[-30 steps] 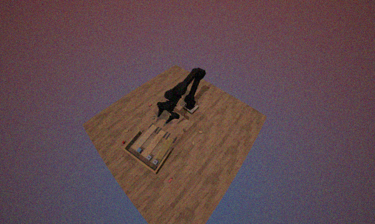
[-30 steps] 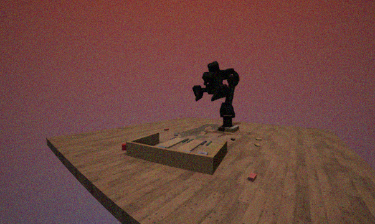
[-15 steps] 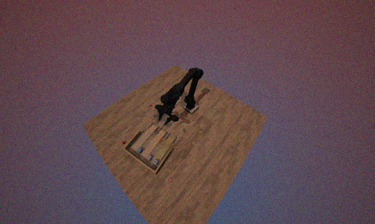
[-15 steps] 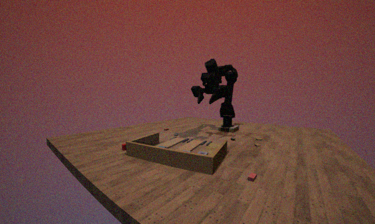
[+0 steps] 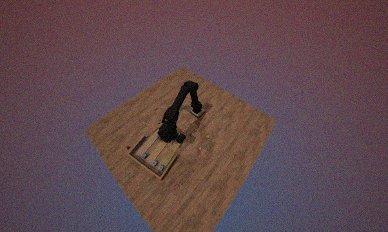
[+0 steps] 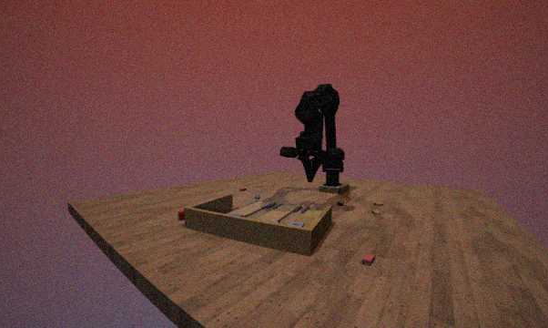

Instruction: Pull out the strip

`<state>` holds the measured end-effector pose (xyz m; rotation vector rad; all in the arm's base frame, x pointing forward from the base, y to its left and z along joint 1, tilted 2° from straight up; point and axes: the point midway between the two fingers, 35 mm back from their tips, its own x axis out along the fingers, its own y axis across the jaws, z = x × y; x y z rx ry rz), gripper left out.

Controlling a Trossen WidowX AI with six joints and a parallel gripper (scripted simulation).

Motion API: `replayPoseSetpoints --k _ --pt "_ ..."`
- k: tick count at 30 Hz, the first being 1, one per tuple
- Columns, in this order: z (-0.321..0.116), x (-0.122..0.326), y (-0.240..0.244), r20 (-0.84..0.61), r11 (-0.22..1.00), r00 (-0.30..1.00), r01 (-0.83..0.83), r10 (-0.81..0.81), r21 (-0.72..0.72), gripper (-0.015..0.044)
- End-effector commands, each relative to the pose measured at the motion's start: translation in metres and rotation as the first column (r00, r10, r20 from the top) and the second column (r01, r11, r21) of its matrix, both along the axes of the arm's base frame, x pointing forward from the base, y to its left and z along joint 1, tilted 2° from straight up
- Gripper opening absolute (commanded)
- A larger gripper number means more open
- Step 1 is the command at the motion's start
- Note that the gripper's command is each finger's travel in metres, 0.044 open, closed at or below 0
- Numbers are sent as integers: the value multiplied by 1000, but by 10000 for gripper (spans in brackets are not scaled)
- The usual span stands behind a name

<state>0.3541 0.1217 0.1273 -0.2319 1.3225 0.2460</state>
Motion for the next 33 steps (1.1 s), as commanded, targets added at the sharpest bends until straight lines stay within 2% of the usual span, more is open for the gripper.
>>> replayPoseSetpoints --k 1,33 --pt "-20 1 13 -151 999 989 -20 14 -44 0" --pt "-62 5 17 -157 999 988 -21 14 -46 0"
